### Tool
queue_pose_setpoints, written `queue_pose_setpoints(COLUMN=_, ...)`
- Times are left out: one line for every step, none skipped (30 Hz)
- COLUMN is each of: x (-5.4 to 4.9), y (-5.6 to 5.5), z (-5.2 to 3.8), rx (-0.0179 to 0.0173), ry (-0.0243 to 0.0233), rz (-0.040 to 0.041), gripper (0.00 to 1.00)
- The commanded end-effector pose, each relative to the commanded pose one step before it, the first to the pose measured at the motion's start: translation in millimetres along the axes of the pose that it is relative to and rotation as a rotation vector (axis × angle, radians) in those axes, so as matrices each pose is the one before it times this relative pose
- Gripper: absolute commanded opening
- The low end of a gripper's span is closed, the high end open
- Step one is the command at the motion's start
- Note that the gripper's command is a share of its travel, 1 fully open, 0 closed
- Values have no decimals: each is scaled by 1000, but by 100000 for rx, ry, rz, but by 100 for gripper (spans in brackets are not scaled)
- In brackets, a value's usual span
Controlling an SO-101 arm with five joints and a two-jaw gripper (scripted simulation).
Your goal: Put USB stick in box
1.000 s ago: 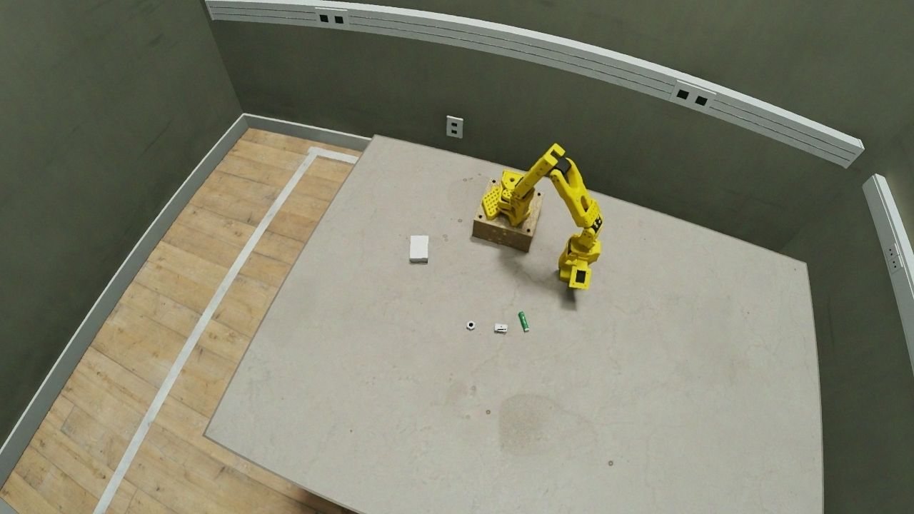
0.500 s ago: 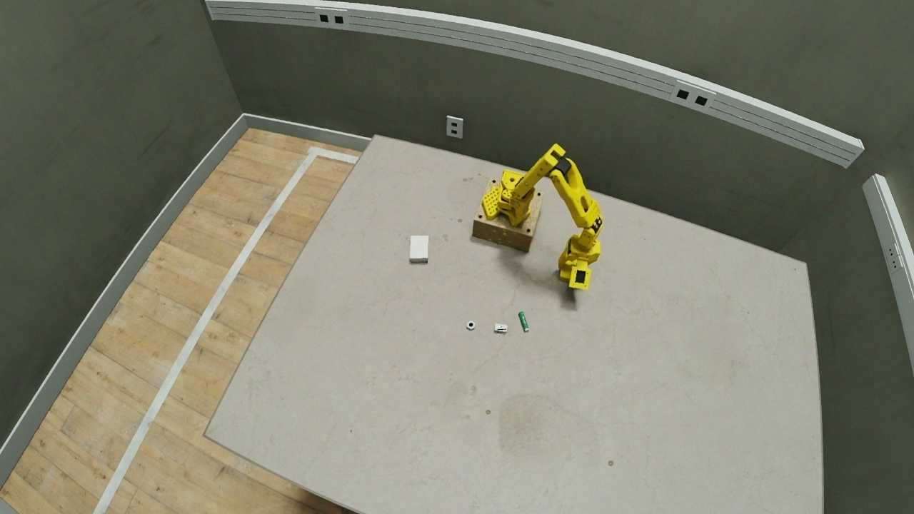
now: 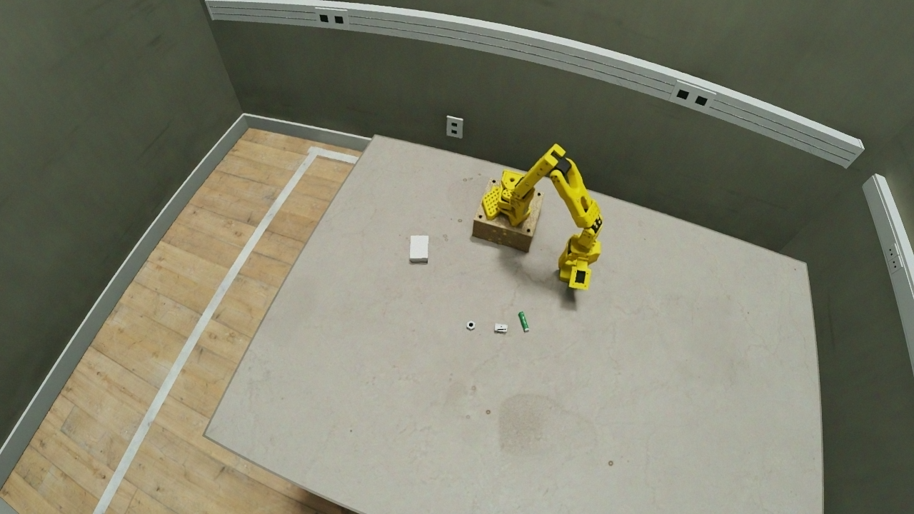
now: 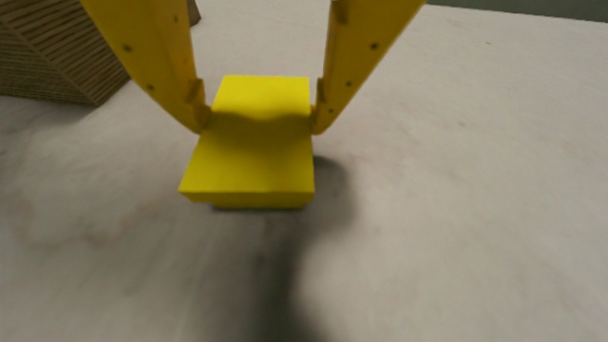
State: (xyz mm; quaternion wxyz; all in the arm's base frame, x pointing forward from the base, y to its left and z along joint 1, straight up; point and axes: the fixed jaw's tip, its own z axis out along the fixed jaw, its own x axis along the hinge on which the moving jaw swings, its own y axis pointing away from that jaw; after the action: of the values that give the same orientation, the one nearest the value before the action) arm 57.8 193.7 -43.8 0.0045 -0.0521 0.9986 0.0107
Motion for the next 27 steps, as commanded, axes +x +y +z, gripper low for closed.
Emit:
queue_pose_setpoints(x=1392, y=-5061, z=4381, rx=2064, ry=1003, rz=-369, gripper=23)
queue_pose_setpoints(x=0, y=0, z=0, rx=0, ry=0, rz=0, gripper=23)
queue_pose_setpoints(x=0, y=0, z=0, rx=0, ry=0, rz=0, gripper=24)
queue_pose_setpoints(x=0, y=0, z=0, rx=0, ry=0, rz=0, gripper=24)
queue_pose_setpoints(x=0, y=0, z=0, rx=0, ry=0, rz=0, gripper=24)
queue_pose_setpoints(x=0, y=0, z=0, rx=0, ry=0, rz=0, gripper=24)
queue_pose_setpoints(x=0, y=0, z=0, rx=0, ry=0, rz=0, gripper=24)
queue_pose_setpoints(x=0, y=0, z=0, rx=0, ry=0, rz=0, gripper=24)
queue_pose_setpoints(x=-1, y=-3, z=2, rx=0, ry=-1, rz=0, gripper=24)
queue_pose_setpoints(x=0, y=0, z=0, rx=0, ry=0, rz=0, gripper=25)
queue_pose_setpoints(x=0, y=0, z=0, rx=0, ry=0, rz=0, gripper=25)
queue_pose_setpoints(x=0, y=0, z=0, rx=0, ry=0, rz=0, gripper=25)
queue_pose_setpoints(x=0, y=0, z=0, rx=0, ry=0, rz=0, gripper=25)
queue_pose_setpoints(x=0, y=0, z=0, rx=0, ry=0, rz=0, gripper=25)
queue_pose_setpoints(x=0, y=0, z=0, rx=0, ry=0, rz=0, gripper=25)
queue_pose_setpoints(x=0, y=0, z=0, rx=0, ry=0, rz=0, gripper=26)
queue_pose_setpoints(x=0, y=0, z=0, rx=0, ry=0, rz=0, gripper=26)
queue_pose_setpoints(x=0, y=0, z=0, rx=0, ry=0, rz=0, gripper=26)
queue_pose_setpoints(x=0, y=0, z=0, rx=0, ry=0, rz=0, gripper=26)
queue_pose_setpoints(x=0, y=0, z=0, rx=0, ry=0, rz=0, gripper=26)
queue_pose_setpoints(x=0, y=0, z=0, rx=0, ry=0, rz=0, gripper=26)
queue_pose_setpoints(x=0, y=0, z=0, rx=0, ry=0, rz=0, gripper=26)
queue_pose_setpoints(x=0, y=0, z=0, rx=0, ry=0, rz=0, gripper=26)
queue_pose_setpoints(x=0, y=0, z=0, rx=0, ry=0, rz=0, gripper=26)
queue_pose_setpoints(x=0, y=0, z=0, rx=0, ry=0, rz=0, gripper=26)
queue_pose_setpoints(x=-2, y=-2, z=0, rx=-3, ry=2, rz=0, gripper=26)
queue_pose_setpoints(x=0, y=0, z=0, rx=0, ry=0, rz=0, gripper=26)
